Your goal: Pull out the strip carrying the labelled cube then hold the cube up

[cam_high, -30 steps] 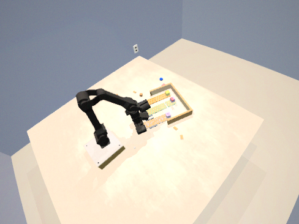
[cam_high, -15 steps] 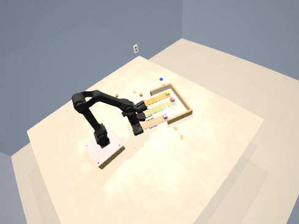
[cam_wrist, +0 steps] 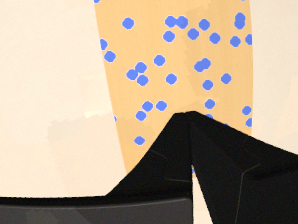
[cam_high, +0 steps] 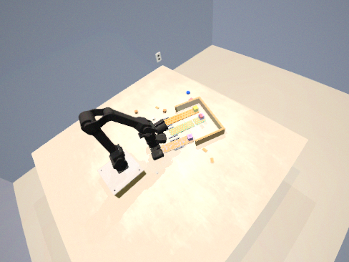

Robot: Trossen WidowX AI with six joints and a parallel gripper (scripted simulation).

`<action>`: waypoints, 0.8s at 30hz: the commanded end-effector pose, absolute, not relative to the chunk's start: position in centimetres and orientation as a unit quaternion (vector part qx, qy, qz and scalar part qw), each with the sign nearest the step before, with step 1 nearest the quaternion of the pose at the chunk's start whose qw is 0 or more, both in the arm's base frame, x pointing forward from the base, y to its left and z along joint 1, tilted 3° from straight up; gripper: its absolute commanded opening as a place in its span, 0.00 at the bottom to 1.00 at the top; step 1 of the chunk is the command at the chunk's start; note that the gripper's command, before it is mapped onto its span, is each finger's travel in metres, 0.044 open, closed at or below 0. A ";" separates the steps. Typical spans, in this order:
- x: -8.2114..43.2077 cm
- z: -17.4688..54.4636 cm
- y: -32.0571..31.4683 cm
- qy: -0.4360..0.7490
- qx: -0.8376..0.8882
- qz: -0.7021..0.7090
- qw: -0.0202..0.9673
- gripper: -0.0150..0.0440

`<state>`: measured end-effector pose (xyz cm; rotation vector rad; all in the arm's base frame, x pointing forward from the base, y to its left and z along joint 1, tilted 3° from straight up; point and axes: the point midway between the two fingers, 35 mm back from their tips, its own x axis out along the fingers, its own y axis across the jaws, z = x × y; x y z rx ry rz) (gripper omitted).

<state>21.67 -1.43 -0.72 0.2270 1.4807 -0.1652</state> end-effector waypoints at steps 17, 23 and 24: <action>18.0 -1.5 -0.7 0.685 0.103 -0.078 0.717 0.25; 17.3 -1.5 -0.5 0.685 0.103 -0.078 0.717 0.25; 17.3 -1.5 -0.5 0.685 0.103 -0.078 0.717 0.25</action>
